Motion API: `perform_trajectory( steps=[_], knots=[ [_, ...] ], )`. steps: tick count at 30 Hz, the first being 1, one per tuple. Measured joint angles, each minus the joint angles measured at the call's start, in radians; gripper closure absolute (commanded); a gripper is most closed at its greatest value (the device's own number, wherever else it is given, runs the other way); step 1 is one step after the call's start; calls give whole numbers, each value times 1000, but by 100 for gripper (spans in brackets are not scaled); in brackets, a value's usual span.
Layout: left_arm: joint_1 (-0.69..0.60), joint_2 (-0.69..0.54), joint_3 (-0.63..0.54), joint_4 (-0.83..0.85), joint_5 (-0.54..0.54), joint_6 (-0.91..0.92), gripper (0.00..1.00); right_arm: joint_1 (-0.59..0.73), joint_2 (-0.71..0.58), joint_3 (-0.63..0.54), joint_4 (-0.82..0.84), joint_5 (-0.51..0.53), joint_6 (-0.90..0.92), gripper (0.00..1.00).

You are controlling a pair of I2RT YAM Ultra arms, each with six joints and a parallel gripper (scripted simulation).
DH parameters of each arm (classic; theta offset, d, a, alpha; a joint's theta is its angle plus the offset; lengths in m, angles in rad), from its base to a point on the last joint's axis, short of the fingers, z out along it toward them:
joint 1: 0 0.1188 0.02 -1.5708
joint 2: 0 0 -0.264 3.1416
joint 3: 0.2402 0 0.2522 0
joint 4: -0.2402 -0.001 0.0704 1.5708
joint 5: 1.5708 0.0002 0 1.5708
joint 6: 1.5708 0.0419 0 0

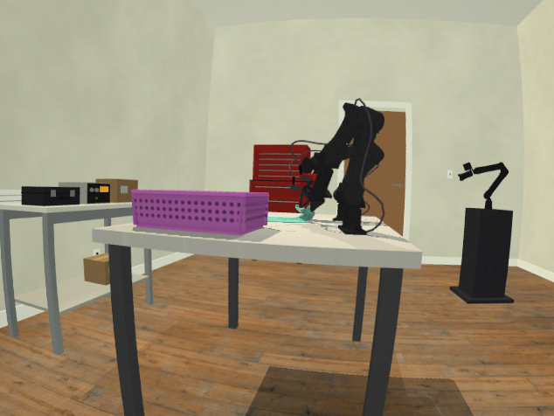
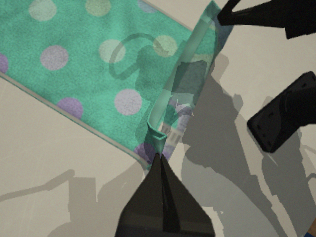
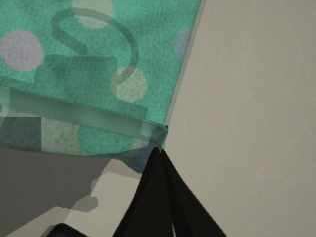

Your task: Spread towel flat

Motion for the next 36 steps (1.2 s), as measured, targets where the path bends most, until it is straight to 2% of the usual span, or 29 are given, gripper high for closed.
perform_trajectory(
  steps=[7, 20, 36],
  knots=[
    [-64, 26, -68, 94, -1, 0, 100, -9, 60, -9, -63, 0, 0, 100],
    [-122, 68, -117, 212, -2, 0, 100, -29, 119, -30, -100, 2, 0, 100],
    [-129, 74, -125, 231, -2, 0, 100, -36, 124, -34, -100, 5, -1, 100]
  ],
)
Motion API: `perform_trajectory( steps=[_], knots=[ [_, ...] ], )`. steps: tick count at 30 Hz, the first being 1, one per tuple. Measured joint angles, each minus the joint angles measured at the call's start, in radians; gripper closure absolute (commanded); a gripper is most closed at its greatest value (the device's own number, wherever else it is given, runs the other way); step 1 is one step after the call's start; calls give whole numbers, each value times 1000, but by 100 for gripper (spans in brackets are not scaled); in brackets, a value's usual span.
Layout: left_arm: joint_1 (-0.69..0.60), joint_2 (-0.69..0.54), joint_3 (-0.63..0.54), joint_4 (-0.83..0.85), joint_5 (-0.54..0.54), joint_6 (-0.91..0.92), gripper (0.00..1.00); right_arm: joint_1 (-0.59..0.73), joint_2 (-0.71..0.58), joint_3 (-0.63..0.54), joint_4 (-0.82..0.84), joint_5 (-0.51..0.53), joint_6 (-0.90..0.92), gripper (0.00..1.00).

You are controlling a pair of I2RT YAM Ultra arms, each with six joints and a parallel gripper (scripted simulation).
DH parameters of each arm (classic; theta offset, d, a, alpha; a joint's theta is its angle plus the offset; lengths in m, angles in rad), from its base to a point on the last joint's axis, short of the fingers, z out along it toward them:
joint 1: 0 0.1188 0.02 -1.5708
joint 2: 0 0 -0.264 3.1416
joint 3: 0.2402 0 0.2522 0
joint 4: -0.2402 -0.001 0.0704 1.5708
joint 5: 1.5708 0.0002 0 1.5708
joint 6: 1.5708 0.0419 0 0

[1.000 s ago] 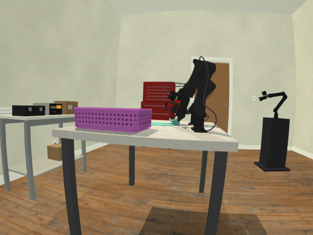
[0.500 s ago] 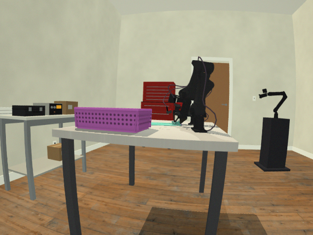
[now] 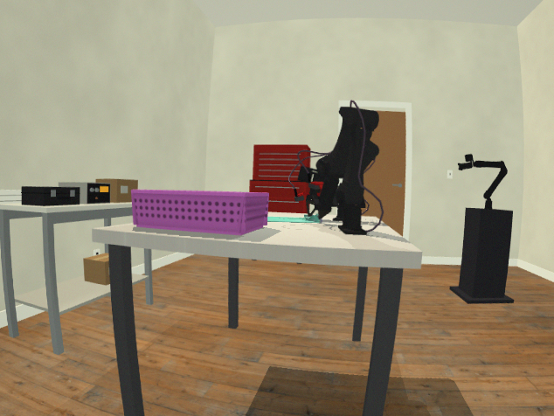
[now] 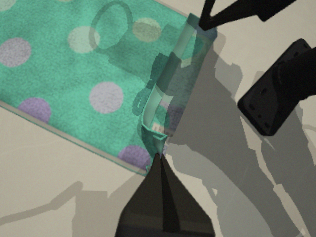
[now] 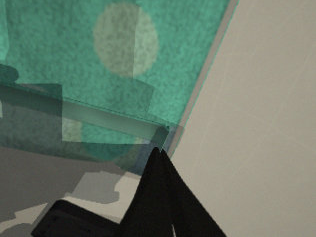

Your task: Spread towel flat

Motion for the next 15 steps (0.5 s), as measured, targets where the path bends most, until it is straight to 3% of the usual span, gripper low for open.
perform_trajectory(
  steps=[7, 8, 10, 11, 13, 14, 15],
  knots=[
    [-25, 12, 13, 0, -2, 0, 100, 16, 17, 15, -34, 9, -2, 100],
    [-29, 12, 13, 0, -2, 0, 88, 16, 20, 17, -39, 9, -2, 88],
    [-34, 10, 13, -7, -1, 0, 88, 15, 20, 23, -52, 13, -2, 88],
    [-34, 8, 13, -12, -1, 0, 67, 15, 20, 25, -56, 16, -2, 67],
    [-34, -1, 16, -34, -1, 0, 67, 15, 18, 36, -75, 19, -2, 67],
    [-34, -7, 19, -43, -1, 0, 46, 15, 15, 42, -82, 19, -2, 46],
    [-34, -13, 24, -55, -1, 0, 46, 15, 12, 49, -91, 20, -2, 46]
  ],
)
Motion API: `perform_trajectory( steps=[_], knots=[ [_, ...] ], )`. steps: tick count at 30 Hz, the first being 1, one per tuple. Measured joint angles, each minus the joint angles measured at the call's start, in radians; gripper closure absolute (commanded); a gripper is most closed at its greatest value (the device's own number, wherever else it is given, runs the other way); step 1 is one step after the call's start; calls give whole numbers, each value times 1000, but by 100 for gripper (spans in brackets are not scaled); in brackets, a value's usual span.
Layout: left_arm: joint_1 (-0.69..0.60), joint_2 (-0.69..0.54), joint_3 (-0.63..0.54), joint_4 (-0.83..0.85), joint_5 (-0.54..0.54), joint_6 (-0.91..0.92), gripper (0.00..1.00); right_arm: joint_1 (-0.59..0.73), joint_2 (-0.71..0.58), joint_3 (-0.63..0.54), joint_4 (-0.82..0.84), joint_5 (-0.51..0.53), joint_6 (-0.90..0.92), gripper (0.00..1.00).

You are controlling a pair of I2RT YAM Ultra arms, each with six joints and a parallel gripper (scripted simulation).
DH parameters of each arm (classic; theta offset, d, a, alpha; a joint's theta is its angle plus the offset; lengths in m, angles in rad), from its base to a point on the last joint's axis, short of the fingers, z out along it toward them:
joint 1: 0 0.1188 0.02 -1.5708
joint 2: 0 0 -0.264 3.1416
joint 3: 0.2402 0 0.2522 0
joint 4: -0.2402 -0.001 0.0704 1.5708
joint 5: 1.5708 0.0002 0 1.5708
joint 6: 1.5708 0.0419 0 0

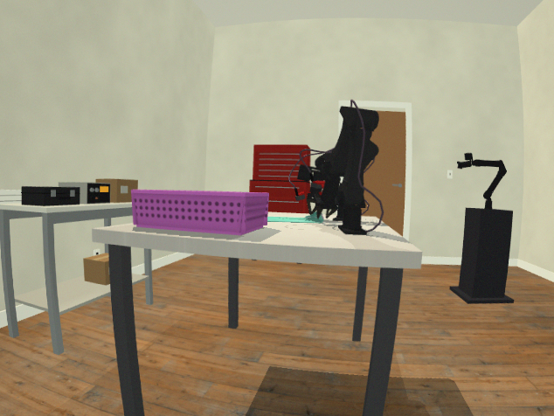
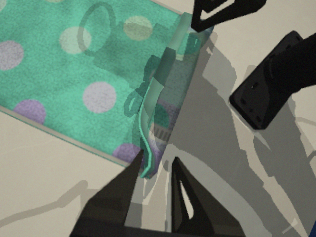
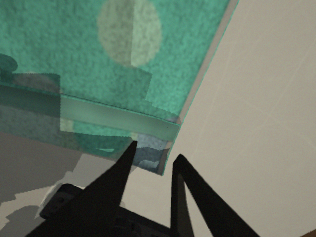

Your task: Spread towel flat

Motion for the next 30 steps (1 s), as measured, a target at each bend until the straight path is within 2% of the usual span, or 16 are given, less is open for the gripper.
perform_trajectory(
  steps=[1, 2, 10, 16, 19, 25, 30],
  knots=[
    [0, -8, 6, -13, 0, 0, 46, 0, -3, 9, -11, 0, 0, 46],
    [0, -16, 13, -21, 0, 0, 36, 0, -7, 17, -19, 0, 0, 36],
    [0, -54, 52, -97, 0, 0, 36, 0, -20, 65, -87, 0, 0, 36],
    [0, -130, 165, -236, 0, 0, 36, 0, -38, 204, -201, 0, 0, 36],
    [14, -143, 203, -272, 1, 0, 36, 0, -53, 234, -222, 0, 0, 36],
    [76, -138, 233, -351, 3, -1, 36, 15, -89, 235, -212, 1, 1, 36],
    [183, -114, 302, -412, 0, -1, 36, 33, -150, 223, -115, 0, 1, 36]
  ],
)
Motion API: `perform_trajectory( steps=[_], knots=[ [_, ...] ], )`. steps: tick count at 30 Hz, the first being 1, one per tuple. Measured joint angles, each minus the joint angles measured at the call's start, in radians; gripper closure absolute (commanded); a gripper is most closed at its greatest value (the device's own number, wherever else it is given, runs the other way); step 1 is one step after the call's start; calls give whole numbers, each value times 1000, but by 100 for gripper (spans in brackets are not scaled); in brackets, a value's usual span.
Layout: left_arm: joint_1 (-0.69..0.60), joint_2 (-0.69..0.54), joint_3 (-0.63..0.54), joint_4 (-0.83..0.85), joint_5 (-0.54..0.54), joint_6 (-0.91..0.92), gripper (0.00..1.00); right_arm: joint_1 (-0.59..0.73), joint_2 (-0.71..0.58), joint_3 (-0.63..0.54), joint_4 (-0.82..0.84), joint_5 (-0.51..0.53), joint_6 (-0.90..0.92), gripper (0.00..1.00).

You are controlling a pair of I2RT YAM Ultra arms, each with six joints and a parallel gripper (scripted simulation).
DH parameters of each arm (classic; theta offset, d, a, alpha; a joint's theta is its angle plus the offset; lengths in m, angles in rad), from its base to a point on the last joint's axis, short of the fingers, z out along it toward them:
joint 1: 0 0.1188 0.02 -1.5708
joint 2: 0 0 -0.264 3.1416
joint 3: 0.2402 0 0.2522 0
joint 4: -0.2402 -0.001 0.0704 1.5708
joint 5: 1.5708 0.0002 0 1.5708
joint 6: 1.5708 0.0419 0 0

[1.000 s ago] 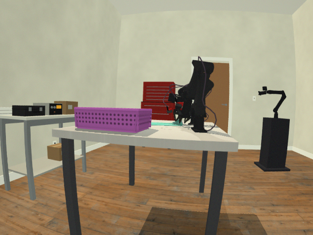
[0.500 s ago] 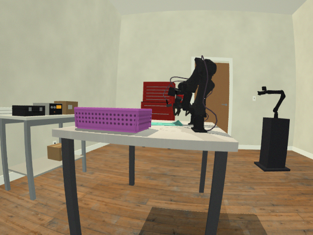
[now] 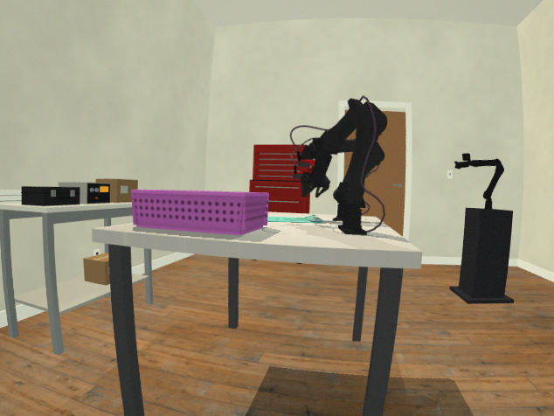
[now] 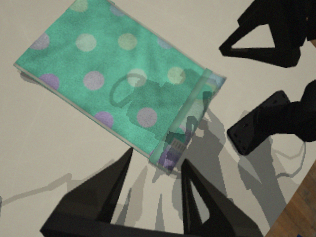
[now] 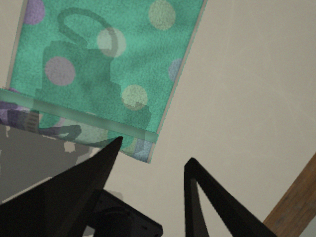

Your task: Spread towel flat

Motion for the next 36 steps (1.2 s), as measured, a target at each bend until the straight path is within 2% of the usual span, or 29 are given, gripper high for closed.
perform_trajectory(
  steps=[4, 9, 36],
  knots=[
    [80, 24, 73, -36, 2, 0, 36, 11, -21, -11, 100, 0, 0, 36],
    [137, 52, 131, -63, 1, 0, 36, 18, 63, 26, 186, 0, 0, 36],
    [137, 53, 135, -95, 1, 0, 36, 18, 80, 31, 237, 0, 0, 36]
  ],
)
